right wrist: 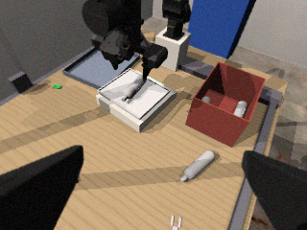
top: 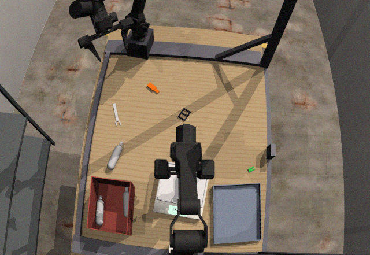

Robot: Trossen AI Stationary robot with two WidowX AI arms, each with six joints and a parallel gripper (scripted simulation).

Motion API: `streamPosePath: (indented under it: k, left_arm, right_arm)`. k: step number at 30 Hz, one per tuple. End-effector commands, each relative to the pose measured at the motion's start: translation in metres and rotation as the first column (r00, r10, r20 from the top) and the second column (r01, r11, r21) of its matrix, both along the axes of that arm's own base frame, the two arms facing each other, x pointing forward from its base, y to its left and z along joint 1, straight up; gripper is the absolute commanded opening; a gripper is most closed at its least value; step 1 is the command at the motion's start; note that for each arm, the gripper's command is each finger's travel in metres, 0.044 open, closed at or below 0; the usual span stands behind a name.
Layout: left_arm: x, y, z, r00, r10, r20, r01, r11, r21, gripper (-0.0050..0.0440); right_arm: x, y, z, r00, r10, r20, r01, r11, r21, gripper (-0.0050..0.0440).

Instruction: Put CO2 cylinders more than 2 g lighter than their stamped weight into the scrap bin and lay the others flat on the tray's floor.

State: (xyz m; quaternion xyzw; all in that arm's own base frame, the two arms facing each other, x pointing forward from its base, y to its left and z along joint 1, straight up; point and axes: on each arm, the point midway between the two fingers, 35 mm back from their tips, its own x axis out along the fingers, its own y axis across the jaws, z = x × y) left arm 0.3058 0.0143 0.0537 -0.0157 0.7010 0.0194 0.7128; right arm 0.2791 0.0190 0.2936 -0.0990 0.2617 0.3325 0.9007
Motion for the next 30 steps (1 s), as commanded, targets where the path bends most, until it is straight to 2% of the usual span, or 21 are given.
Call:
streamPosePath:
  k: [1, 4, 7, 11, 15, 16, 18, 24, 30]
  left_arm:
    - [-0.004, -0.001, 0.004, 1.0, 0.005, 0.017, -0.005, 1.0, 0.003, 0.044]
    - [-0.015, 0.0, 0.002, 0.999, 0.013, 0.041, -0.013, 1.0, 0.006, 0.044]
    - [-0.032, 0.0, 0.0, 0.996, 0.024, 0.082, -0.025, 1.0, 0.009, 0.044]
    - [-0.06, 0.001, -0.003, 0.989, 0.042, 0.144, -0.044, 0.999, 0.012, 0.044]
    - [-0.086, 0.0, -0.007, 0.977, 0.056, 0.205, -0.06, 0.998, 0.014, 0.044]
    - [-0.092, 0.0, -0.008, 0.974, 0.059, 0.218, -0.064, 0.998, 0.014, 0.044]
    - [-0.092, 0.0, -0.008, 0.974, 0.059, 0.218, -0.064, 0.998, 0.014, 0.044]
    - [-0.125, 0.0, -0.014, 0.955, 0.076, 0.287, -0.083, 0.996, 0.014, 0.044]
    - [-0.143, -0.001, -0.018, 0.945, 0.084, 0.317, -0.093, 0.996, 0.012, 0.044]
  right_arm:
    - [0.006, 0.001, 0.005, 1.0, -0.001, 0.01, 0.001, 1.0, -0.009, 0.044]
    - [0.027, 0.008, -0.001, 1.0, -0.014, -0.009, 0.014, 1.0, -0.028, 0.044]
    - [0.063, 0.026, -0.012, 0.999, -0.044, -0.028, 0.043, 0.998, -0.054, 0.044]
    - [0.111, 0.067, -0.026, 0.995, -0.1, -0.027, 0.098, 0.993, -0.068, 0.044]
    - [0.142, 0.112, -0.038, 0.989, -0.15, -0.008, 0.15, 0.987, -0.052, 0.044]
    - [0.148, 0.123, -0.041, 0.987, -0.161, -0.003, 0.161, 0.986, -0.045, 0.044]
    - [0.148, 0.123, -0.041, 0.987, -0.161, -0.003, 0.161, 0.986, -0.045, 0.044]
    - [0.168, 0.181, -0.053, 0.976, -0.216, 0.022, 0.215, 0.976, 0.007, 0.044]
    - [0.172, 0.203, -0.061, 0.972, -0.234, 0.026, 0.233, 0.972, 0.029, 0.044]
